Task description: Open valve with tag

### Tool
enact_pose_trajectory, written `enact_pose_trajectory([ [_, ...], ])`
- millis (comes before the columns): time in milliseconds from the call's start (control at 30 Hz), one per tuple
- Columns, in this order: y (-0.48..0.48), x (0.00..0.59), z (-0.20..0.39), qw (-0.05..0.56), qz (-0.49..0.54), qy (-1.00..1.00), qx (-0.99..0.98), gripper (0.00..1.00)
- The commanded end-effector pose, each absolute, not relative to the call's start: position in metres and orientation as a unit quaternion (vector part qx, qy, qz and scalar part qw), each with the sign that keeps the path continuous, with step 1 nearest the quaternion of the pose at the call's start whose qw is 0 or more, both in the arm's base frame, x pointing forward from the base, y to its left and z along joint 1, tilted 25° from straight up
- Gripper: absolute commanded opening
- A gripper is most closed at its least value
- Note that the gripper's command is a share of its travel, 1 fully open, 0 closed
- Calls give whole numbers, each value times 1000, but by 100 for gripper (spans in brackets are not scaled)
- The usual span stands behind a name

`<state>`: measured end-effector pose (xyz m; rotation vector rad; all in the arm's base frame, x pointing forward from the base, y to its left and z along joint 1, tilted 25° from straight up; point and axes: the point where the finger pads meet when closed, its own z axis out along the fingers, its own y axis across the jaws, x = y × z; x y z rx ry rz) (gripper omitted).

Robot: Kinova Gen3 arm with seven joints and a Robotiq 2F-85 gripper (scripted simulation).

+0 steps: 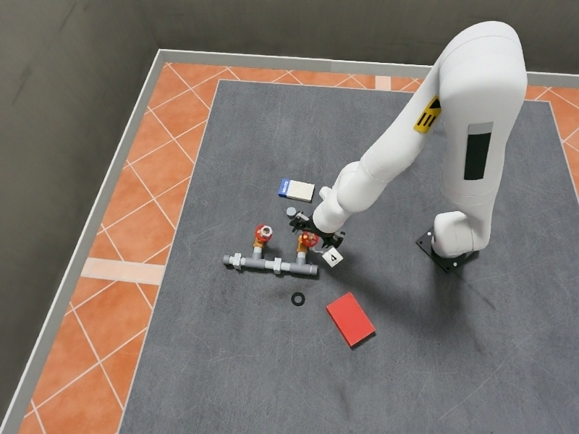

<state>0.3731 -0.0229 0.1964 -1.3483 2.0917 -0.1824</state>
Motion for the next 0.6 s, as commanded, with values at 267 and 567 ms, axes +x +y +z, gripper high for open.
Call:
enact_pose_trajectory([
  [267,-23,373,197,323,-35,846,-422,100],
  [567,-23,373,197,325,13,899,-293,100],
])
